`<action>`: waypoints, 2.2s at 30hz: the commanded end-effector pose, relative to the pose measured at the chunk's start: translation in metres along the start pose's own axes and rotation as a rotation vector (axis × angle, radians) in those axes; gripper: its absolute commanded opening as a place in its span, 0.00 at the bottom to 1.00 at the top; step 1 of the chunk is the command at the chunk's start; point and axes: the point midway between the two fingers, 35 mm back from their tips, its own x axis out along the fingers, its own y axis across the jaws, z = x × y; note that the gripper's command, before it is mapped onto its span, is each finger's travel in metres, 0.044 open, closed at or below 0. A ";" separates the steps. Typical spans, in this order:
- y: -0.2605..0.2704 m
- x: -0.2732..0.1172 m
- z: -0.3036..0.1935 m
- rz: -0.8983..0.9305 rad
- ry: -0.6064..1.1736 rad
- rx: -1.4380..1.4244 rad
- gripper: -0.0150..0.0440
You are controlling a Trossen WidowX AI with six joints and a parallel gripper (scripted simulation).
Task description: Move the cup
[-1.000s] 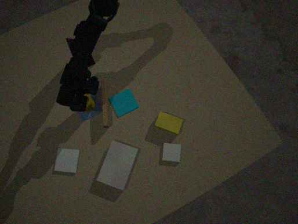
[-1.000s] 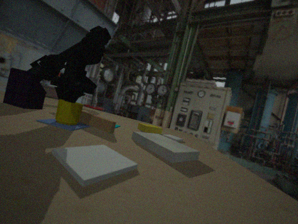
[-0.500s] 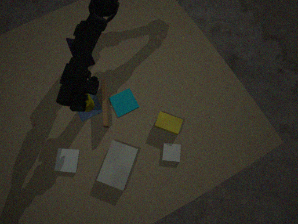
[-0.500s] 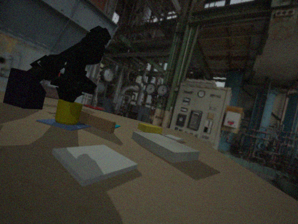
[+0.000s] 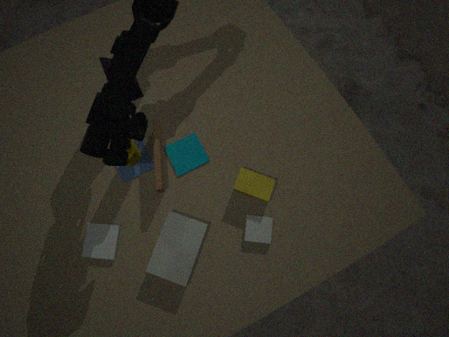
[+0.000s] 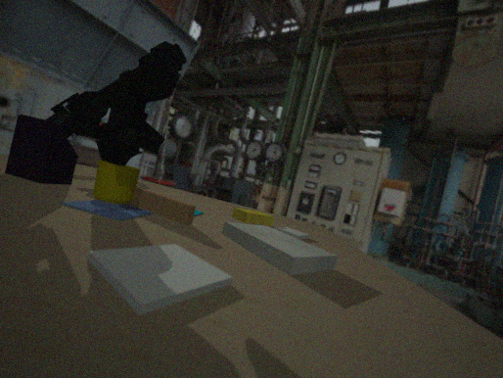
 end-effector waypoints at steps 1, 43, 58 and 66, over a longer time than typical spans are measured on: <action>-0.003 -0.015 0.000 -0.011 0.004 -0.009 0.25; 0.003 -0.049 0.028 -0.009 0.000 -0.002 0.25; 0.008 -0.050 0.065 -0.009 -0.001 -0.004 0.25; 0.012 -0.050 0.086 -0.009 -0.002 -0.005 0.25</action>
